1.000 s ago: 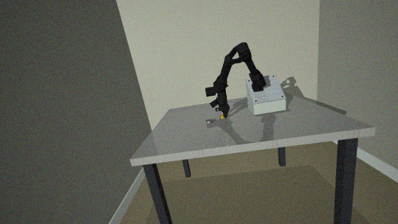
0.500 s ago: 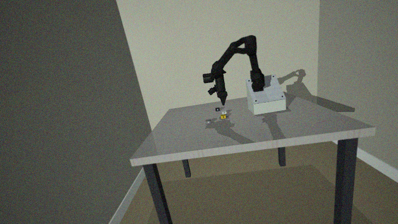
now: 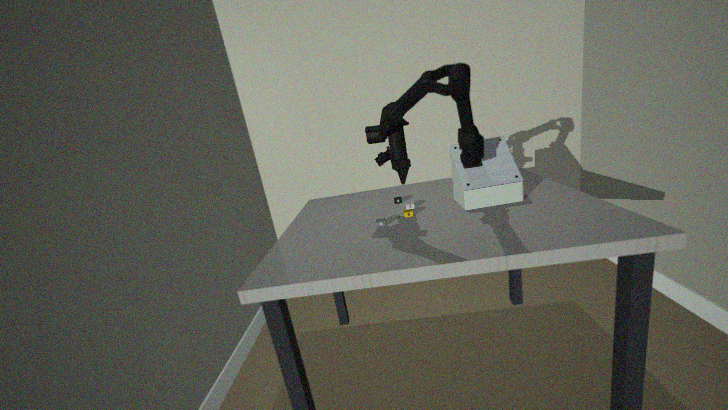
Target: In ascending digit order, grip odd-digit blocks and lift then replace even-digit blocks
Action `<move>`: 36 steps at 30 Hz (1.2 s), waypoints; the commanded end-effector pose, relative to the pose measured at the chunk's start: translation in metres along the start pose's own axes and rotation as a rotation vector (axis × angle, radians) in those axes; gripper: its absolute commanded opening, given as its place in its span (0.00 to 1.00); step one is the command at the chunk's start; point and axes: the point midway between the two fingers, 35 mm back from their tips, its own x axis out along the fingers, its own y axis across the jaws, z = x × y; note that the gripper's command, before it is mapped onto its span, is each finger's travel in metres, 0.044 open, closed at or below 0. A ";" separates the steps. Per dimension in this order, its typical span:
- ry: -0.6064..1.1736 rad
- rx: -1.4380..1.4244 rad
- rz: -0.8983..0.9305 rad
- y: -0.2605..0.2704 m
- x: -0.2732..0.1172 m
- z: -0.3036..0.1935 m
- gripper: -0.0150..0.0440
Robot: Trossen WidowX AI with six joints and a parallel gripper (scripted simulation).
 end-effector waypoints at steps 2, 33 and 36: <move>-0.007 -0.011 -0.001 0.024 -0.003 0.045 0.46; -0.008 -0.014 0.010 0.066 0.098 0.099 0.93; -0.008 -0.014 0.010 0.066 0.103 0.099 0.93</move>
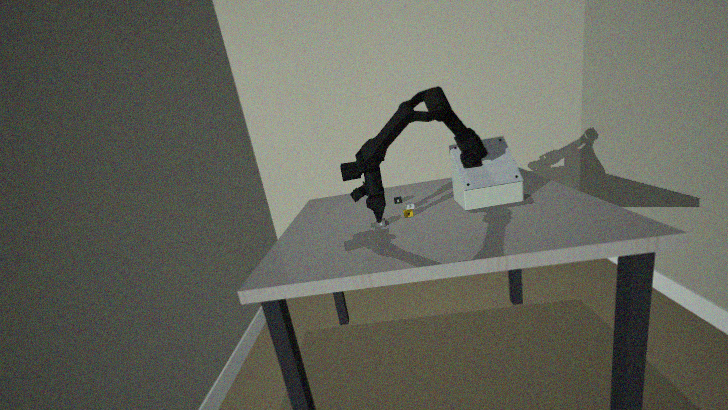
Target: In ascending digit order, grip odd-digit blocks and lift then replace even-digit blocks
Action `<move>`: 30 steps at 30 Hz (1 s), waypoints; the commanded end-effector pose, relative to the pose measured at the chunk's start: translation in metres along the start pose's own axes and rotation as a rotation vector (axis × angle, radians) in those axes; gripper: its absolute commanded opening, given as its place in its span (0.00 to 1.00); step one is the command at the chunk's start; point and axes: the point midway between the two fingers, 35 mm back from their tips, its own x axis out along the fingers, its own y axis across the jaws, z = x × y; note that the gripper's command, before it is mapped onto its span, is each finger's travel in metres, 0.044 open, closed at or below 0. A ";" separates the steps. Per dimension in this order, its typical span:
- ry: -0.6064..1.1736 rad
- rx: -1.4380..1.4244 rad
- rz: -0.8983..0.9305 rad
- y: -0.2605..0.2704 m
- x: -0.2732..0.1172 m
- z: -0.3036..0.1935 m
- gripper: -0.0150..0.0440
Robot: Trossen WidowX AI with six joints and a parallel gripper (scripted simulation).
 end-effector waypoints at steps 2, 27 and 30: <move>0.009 0.010 -0.001 -0.002 0.010 -0.003 0.93; 0.009 0.010 0.000 -0.001 0.021 -0.004 0.46; 0.009 0.010 0.000 -0.001 0.021 -0.004 0.46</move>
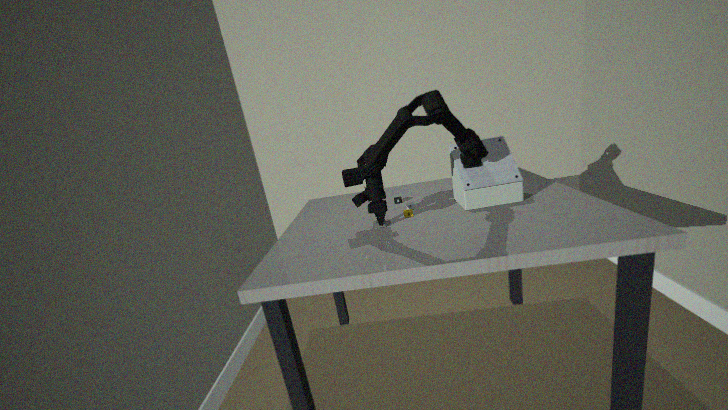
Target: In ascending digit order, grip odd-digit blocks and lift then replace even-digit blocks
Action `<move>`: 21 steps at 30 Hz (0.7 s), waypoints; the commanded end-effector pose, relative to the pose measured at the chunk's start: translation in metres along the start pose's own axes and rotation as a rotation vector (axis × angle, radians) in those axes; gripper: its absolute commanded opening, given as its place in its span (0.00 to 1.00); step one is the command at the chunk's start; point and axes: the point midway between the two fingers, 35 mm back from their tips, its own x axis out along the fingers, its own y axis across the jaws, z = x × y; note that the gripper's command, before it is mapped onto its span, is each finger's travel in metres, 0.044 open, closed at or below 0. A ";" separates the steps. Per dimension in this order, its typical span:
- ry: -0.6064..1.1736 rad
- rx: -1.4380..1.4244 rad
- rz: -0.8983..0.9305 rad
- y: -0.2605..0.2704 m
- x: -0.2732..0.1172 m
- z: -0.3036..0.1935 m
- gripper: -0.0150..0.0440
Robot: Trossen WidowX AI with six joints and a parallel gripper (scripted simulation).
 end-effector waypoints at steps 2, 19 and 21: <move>0.000 0.006 -0.003 -0.001 0.001 0.000 0.46; 0.000 0.005 -0.003 -0.001 -0.014 0.000 0.46; 0.000 0.005 -0.003 -0.001 -0.014 0.000 0.46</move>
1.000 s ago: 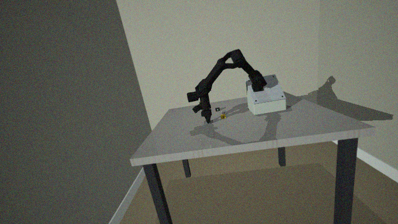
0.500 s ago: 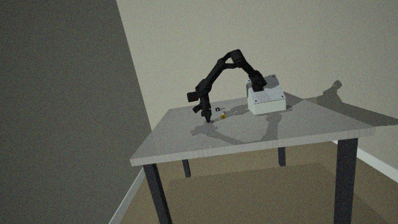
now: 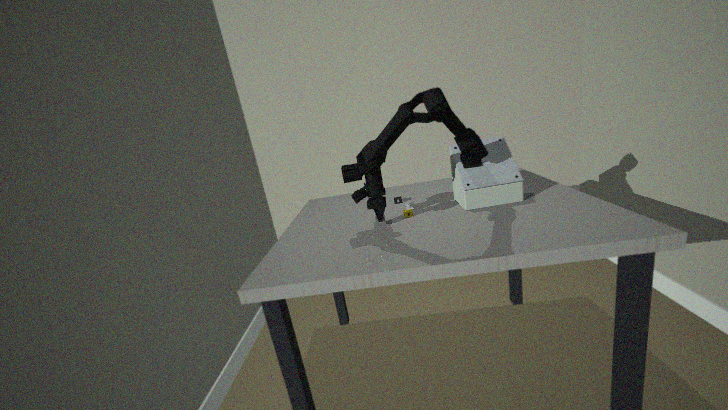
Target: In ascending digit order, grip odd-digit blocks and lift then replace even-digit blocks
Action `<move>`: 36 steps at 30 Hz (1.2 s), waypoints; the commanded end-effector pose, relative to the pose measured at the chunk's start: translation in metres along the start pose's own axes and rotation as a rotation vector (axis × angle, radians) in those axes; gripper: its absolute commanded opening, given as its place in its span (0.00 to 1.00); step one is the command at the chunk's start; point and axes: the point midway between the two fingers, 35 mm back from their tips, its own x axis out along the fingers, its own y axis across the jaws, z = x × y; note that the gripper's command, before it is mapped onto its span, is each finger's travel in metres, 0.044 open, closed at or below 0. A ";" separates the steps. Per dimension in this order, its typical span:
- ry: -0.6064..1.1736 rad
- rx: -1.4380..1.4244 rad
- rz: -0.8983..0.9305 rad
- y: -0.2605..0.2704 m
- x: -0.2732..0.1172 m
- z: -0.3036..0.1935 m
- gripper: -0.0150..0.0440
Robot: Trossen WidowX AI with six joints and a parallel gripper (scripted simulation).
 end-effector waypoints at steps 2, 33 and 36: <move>0.003 -0.008 0.000 0.001 -0.001 0.000 0.46; 0.003 -0.008 0.001 0.001 0.014 -0.001 0.50; 0.003 -0.008 0.001 0.001 0.014 -0.001 0.64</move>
